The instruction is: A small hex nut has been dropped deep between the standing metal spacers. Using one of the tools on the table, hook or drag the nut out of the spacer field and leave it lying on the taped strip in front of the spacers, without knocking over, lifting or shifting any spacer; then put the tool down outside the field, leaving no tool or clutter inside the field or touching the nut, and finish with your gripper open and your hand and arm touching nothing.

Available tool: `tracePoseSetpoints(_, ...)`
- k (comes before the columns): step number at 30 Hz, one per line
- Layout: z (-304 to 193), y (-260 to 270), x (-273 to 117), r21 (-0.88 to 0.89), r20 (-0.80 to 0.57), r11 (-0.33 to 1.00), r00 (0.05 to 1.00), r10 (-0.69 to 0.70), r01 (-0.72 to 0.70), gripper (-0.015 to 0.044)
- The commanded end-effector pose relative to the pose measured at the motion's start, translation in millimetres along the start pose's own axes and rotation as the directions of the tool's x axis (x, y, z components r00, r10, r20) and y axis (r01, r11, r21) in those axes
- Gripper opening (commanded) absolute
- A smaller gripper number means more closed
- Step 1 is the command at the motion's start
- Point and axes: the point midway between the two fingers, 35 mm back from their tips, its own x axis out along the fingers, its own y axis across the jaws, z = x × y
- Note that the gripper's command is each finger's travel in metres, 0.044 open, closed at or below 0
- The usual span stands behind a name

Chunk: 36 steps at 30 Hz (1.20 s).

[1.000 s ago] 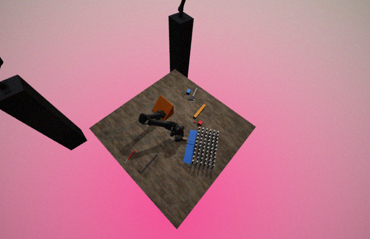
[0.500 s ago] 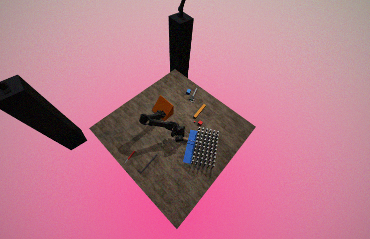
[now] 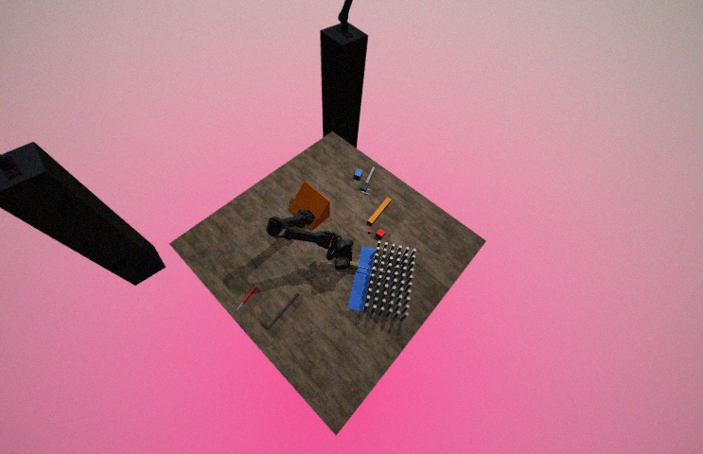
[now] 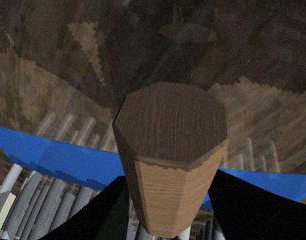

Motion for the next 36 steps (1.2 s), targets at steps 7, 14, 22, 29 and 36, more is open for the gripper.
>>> tracePoseSetpoints(7, -9.6, 3.4, 1.9, 0.014, -0.009, 1.0, 1.0, 0.009, -0.009, 0.0)
tracePoseSetpoints(14, -13.4, 3.4, 3.8, 0.014, -0.009, 1.0, 1.0, 0.009, -0.009, 0.0)
tracePoseSetpoints(22, -17.6, 3.3, 6.1, 0.015, -0.009, 1.0, 1.0, 0.009, -0.009, 0.0)
tracePoseSetpoints(29, -21.3, 3.1, 8.1, 0.015, -0.01, 1.0, 1.0, 0.009, -0.009, 0.0)
tracePoseSetpoints(36, -25.1, 2.9, 10.2, 0.015, -0.01, 1.0, 1.0, 0.009, -0.009, 0.0)
